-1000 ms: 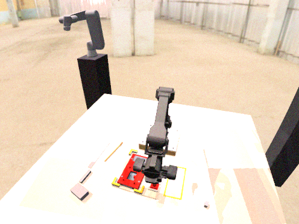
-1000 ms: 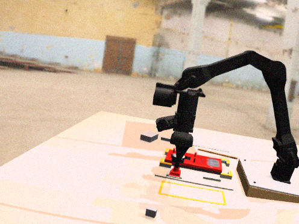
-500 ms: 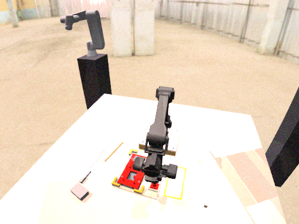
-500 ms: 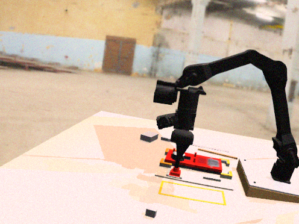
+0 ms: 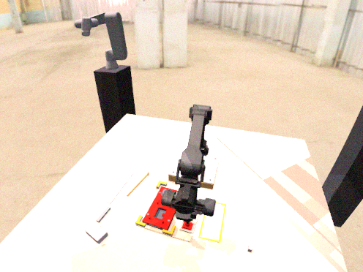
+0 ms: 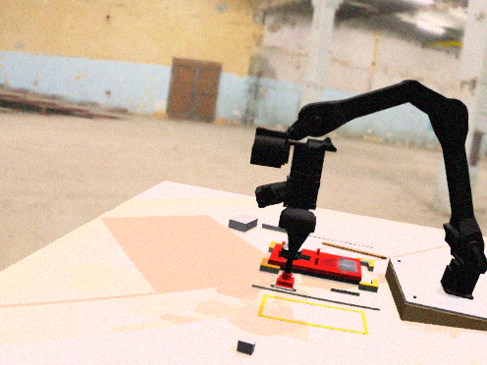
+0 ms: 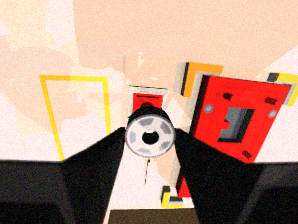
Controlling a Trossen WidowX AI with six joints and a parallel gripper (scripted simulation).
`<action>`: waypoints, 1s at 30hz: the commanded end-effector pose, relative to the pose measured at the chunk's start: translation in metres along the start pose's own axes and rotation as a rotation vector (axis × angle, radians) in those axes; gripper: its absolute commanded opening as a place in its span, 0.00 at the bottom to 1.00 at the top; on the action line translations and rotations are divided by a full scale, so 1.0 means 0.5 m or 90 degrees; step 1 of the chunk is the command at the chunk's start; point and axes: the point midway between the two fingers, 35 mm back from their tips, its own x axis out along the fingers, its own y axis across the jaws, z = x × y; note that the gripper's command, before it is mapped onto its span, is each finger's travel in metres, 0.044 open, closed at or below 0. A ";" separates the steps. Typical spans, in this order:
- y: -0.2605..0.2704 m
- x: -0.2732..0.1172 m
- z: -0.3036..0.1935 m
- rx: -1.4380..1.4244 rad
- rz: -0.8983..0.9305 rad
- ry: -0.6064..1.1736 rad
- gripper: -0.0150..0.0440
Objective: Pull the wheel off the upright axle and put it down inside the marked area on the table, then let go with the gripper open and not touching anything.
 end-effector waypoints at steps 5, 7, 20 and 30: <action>0.000 -0.037 0.001 -0.001 0.003 -0.003 0.25; 0.000 -0.054 -0.001 -0.001 0.003 -0.003 0.25; 0.048 -0.062 -0.025 0.002 0.001 0.001 0.25; 0.133 -0.070 -0.075 0.000 0.005 0.000 0.25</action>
